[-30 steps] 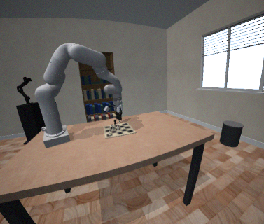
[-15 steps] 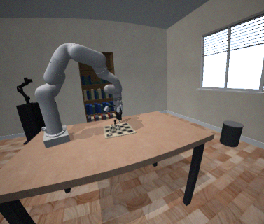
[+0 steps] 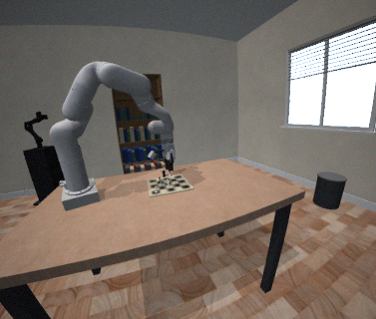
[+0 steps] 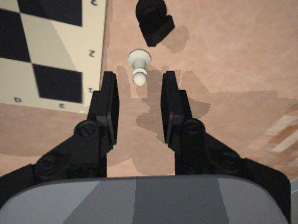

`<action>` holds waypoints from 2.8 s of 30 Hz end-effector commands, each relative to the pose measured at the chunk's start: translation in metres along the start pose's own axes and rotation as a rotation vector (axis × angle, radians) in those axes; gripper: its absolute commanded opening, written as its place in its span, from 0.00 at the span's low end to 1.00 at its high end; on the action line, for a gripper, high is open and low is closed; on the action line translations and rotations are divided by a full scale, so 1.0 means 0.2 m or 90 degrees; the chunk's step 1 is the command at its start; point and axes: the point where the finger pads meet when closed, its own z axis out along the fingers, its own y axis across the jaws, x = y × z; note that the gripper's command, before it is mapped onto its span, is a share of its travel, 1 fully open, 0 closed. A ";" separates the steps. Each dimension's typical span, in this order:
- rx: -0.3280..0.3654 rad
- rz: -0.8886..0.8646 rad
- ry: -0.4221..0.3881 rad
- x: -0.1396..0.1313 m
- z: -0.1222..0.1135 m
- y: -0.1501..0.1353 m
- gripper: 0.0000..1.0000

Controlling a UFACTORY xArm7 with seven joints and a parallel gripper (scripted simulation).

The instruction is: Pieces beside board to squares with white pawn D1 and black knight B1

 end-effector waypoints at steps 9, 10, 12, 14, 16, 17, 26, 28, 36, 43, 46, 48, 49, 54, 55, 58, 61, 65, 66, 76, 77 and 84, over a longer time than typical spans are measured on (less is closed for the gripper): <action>0.000 0.000 -0.003 -0.01 0.04 0.00 0.34; 0.000 0.000 -0.003 -0.01 0.04 0.00 0.34; 0.000 0.000 -0.003 -0.01 0.06 0.00 0.34; 0.000 0.000 -0.003 -0.01 0.08 0.00 0.34; 0.000 0.000 -0.003 -0.01 0.10 0.00 0.34; 0.000 0.000 -0.003 -0.01 0.11 0.00 0.34; 0.000 0.000 -0.003 -0.01 0.15 0.00 0.34; 0.000 0.000 -0.003 -0.01 0.15 0.00 0.34; 0.000 0.000 -0.003 -0.01 0.15 0.00 0.34; 0.000 0.000 -0.003 -0.01 0.15 0.00 0.34; 0.000 0.000 -0.003 -0.01 0.15 0.00 0.34; 0.000 0.000 -0.003 -0.01 0.15 0.00 0.34; 0.000 0.000 -0.003 -0.01 0.15 0.00 0.34; 0.000 0.000 -0.003 -0.01 0.15 0.00 0.34; 0.000 0.000 -0.003 -0.01 0.15 0.00 0.34; 0.000 0.000 -0.003 -0.01 0.15 0.00 0.34; 0.000 0.000 -0.003 -0.01 0.15 0.00 0.34; 0.000 0.000 -0.003 -0.01 0.15 0.00 0.00; 0.000 0.000 -0.003 -0.01 0.15 0.00 0.00; 0.000 0.000 -0.003 -0.01 0.15 0.00 0.00; 0.000 0.000 -0.003 -0.01 0.15 0.00 0.00; 0.000 0.000 -0.003 -0.01 0.15 0.00 0.00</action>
